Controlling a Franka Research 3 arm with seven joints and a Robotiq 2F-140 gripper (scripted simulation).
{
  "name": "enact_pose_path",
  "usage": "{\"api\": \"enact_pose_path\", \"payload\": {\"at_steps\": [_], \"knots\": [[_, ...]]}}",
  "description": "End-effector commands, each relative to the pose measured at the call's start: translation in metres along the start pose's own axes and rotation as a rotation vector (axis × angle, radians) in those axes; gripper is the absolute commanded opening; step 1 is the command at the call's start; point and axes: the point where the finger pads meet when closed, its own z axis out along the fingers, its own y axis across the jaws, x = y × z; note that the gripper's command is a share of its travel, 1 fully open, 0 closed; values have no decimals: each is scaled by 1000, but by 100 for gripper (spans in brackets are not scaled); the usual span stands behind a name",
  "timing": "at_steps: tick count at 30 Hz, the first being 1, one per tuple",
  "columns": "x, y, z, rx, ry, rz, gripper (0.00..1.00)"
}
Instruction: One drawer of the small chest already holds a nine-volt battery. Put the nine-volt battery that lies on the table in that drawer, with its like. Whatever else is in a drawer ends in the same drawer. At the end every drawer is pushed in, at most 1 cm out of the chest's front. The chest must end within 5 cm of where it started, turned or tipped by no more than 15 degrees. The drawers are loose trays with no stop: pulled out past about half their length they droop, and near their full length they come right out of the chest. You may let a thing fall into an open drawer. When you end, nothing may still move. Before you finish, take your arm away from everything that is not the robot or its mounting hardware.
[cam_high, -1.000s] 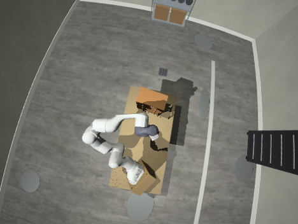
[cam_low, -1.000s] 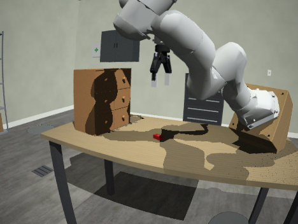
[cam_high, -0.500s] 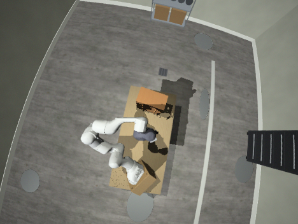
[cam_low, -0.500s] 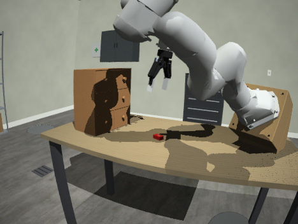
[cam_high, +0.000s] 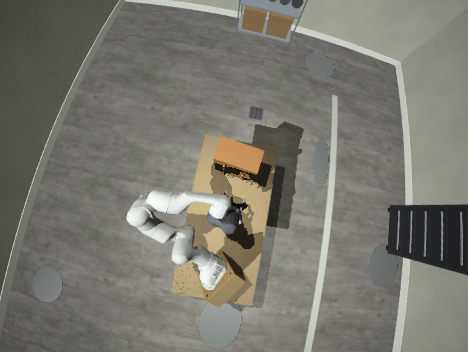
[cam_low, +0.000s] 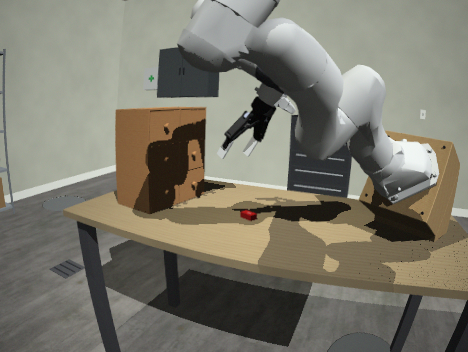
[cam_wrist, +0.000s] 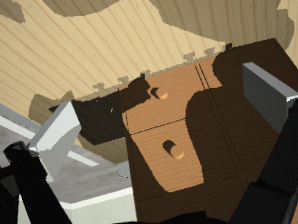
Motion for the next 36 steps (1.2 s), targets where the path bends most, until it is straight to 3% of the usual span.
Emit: {"api": "enact_pose_path", "payload": {"at_steps": [1,6,15,22,23,36], "knots": [[-17,-6,16,12,-148,-103,100],[-21,-6,31,7,-244,-104,100],[-24,-6,43,3,-317,-104,100],[-24,-6,45,3,-331,-104,100],[-24,-6,45,3,-331,-104,20],[-24,-6,45,3,-331,-104,20]]}}
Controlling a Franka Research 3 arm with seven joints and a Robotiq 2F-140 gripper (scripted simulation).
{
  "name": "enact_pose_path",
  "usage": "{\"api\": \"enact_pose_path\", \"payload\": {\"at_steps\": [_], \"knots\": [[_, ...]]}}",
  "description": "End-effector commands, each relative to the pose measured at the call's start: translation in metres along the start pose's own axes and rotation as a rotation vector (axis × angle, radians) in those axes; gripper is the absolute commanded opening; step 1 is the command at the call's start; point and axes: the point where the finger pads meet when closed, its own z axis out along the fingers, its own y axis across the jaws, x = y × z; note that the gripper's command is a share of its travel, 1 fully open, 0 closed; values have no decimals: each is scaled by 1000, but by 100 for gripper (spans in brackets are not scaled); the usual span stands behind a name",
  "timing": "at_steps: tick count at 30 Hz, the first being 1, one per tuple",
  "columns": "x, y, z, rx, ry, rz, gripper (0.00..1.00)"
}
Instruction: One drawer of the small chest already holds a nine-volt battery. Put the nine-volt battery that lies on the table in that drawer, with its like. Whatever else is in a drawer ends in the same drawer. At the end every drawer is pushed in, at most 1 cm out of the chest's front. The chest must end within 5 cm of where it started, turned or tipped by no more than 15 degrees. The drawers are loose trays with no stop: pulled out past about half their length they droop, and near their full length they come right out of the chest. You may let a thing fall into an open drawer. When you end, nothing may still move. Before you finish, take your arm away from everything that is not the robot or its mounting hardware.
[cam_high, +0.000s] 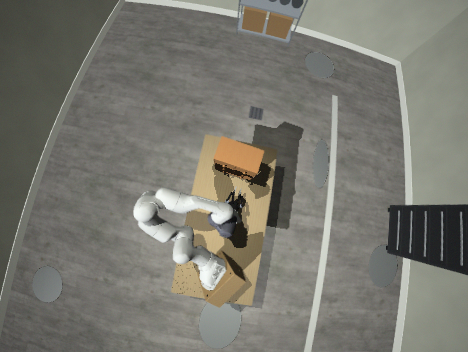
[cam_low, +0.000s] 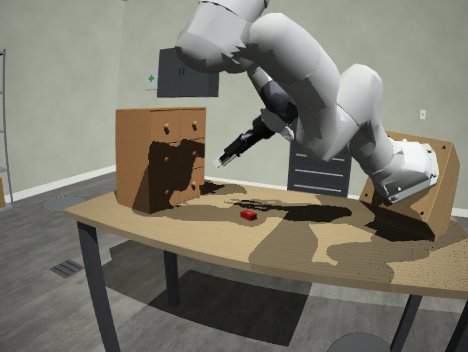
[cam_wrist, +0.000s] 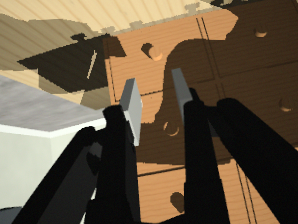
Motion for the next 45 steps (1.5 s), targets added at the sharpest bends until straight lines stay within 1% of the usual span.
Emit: {"api": "enact_pose_path", "payload": {"at_steps": [1,11,15,21,23,32,36,38,45], "knots": [[1,1,1,-5,-3,-20,20],[1,1,1,-5,-3,-20,20],[2,1,7,-5,-3,-20,20],[7,1,30,-5,-3,-20,20],[7,1,30,-5,-3,-20,20],[18,1,77,-5,-3,-20,20],[22,1,94,-5,-3,-20,20],[23,1,99,-5,-3,-20,20],[25,1,106,-5,-3,-20,20]]}}
